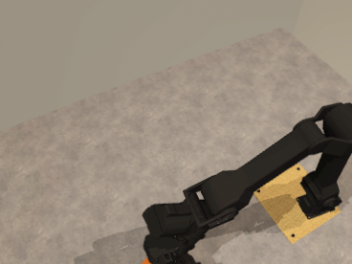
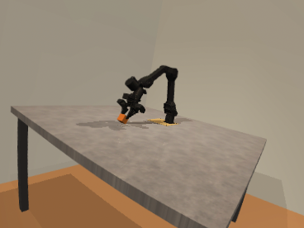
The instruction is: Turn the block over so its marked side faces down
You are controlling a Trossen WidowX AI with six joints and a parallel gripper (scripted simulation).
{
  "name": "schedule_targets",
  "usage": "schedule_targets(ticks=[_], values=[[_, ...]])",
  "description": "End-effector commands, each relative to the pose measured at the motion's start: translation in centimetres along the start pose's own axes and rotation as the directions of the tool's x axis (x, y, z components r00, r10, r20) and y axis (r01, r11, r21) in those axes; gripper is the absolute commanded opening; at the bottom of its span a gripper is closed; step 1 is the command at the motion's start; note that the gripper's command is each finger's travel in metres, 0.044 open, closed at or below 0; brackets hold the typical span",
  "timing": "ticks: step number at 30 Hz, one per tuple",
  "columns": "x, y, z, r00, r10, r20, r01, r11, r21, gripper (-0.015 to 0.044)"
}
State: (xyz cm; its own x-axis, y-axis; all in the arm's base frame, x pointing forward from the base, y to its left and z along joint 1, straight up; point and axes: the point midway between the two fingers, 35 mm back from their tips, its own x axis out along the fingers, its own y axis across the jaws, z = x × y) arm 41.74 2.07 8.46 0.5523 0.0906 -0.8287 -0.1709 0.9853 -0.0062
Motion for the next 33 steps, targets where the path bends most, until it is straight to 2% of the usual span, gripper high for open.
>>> schedule_targets(ticks=[1, 14, 26, 33], values=[[0.5, 0.0, 0.0, 0.999, 0.001, 0.050, -0.002, 1.000, 0.011, 0.0000], [2.3, -0.1, -0.6, 0.965, 0.002, 0.260, -0.005, 1.000, 0.012, 0.0000], [2.1, 0.1, -1.8, 0.898, 0.007, 0.440, -0.007, 1.000, -0.002, 0.0000], [1.9, 0.1, -2.0, 0.876, 0.007, 0.482, -0.006, 1.000, -0.004, 0.0000]])
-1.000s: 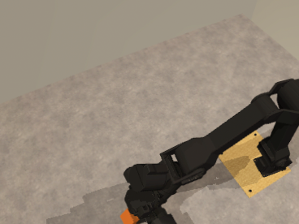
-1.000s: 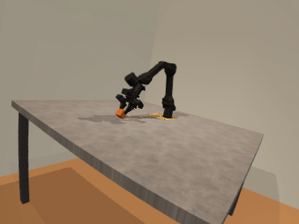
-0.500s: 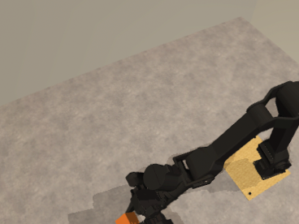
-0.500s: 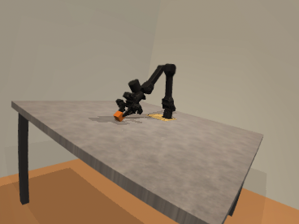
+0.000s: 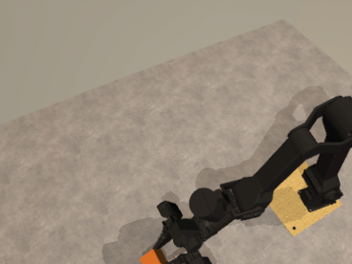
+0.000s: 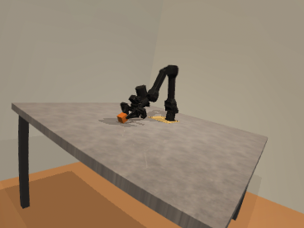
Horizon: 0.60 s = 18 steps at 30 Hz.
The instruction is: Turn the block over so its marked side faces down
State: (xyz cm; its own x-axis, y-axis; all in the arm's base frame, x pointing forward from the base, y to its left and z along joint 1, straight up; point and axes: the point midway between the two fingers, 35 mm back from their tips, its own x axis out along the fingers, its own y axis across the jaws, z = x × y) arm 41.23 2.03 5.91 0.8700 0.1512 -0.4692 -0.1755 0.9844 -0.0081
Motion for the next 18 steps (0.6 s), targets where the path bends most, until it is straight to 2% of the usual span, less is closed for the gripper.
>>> schedule_targets(ticks=[1, 13, 18], values=[[-0.03, 0.06, -0.12, 1.000, 0.004, 0.017, -0.004, 1.000, 0.003, 0.0000], [-0.03, 0.06, -0.12, 1.000, 0.004, 0.017, -0.004, 1.000, 0.003, 0.0000], [-0.03, 0.06, -0.12, 1.000, 0.004, 0.017, -0.004, 1.000, 0.003, 0.0131]])
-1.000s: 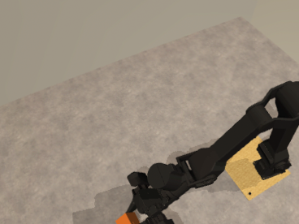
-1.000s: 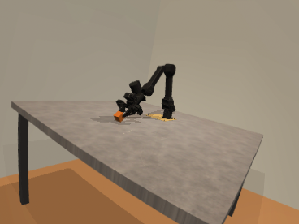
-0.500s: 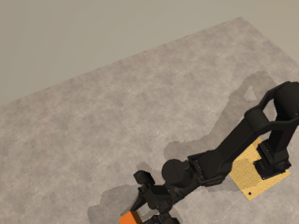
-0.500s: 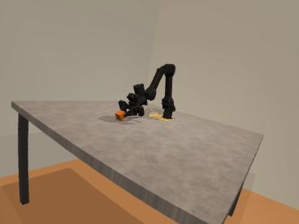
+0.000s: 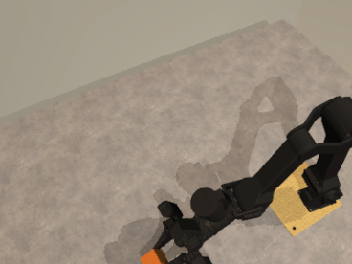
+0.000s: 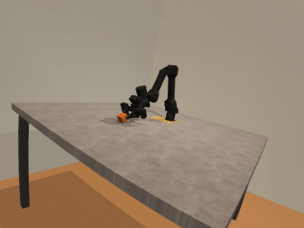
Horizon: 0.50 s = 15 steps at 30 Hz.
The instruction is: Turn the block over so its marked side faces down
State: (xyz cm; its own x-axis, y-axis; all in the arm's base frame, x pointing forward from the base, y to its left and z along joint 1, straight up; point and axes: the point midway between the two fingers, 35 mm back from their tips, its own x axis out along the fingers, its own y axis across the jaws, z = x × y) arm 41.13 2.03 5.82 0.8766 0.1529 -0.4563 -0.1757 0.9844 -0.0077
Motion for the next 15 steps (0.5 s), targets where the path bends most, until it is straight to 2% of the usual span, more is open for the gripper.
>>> schedule_targets(ticks=[1, 11, 12, 15], values=[[0.02, 0.05, 0.01, 1.000, 0.004, 0.002, -0.004, 1.000, 0.003, 0.0157], [0.02, 0.05, 0.01, 1.000, 0.004, 0.002, -0.004, 1.000, 0.003, 0.0420], [0.02, 0.05, 0.01, 1.000, 0.004, 0.002, -0.004, 1.000, 0.003, 0.0440], [0.02, 0.05, 0.01, 1.000, 0.004, 0.002, -0.004, 1.000, 0.003, 0.0440]])
